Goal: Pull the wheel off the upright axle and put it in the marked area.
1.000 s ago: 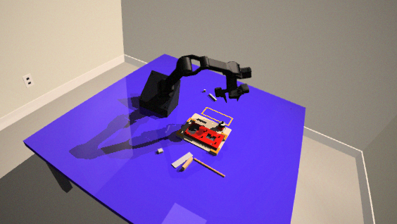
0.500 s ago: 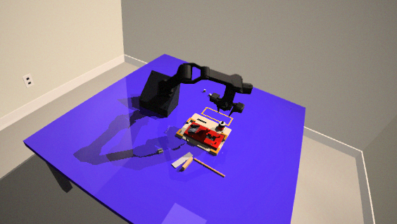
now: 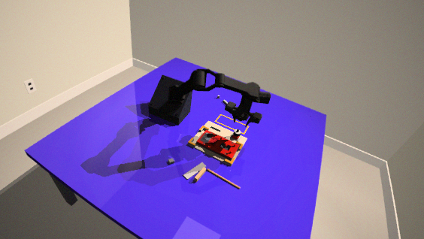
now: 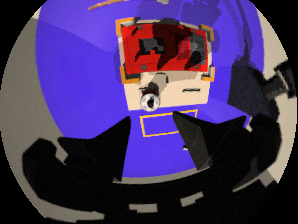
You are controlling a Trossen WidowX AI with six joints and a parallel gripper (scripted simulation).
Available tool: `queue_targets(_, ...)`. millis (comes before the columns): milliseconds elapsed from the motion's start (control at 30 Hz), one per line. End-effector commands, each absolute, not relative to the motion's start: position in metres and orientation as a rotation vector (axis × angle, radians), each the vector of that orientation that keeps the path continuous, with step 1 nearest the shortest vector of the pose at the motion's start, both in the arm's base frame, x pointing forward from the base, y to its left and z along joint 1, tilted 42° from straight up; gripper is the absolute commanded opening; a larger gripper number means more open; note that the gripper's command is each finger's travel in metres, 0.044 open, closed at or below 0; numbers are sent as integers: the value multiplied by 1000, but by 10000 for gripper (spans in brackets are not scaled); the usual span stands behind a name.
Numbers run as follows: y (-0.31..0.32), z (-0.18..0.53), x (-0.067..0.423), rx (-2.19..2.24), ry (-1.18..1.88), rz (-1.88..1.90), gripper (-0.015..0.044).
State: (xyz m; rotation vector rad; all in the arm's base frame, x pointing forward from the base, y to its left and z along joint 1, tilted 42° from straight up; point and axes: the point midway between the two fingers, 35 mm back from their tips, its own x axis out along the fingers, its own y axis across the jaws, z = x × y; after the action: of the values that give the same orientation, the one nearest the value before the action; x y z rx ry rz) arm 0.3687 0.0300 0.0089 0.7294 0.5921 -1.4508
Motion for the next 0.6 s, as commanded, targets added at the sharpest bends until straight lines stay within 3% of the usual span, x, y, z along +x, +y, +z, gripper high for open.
queue_targets(0,8,-14,369,718,594,-1458,300)
queue_targets(300,-13,-35,370,715,591,-1459,300)
queue_targets(367,-12,-33,368,715,597,-1474,247)
queue_targets(567,-12,-33,368,715,597,-1474,208)
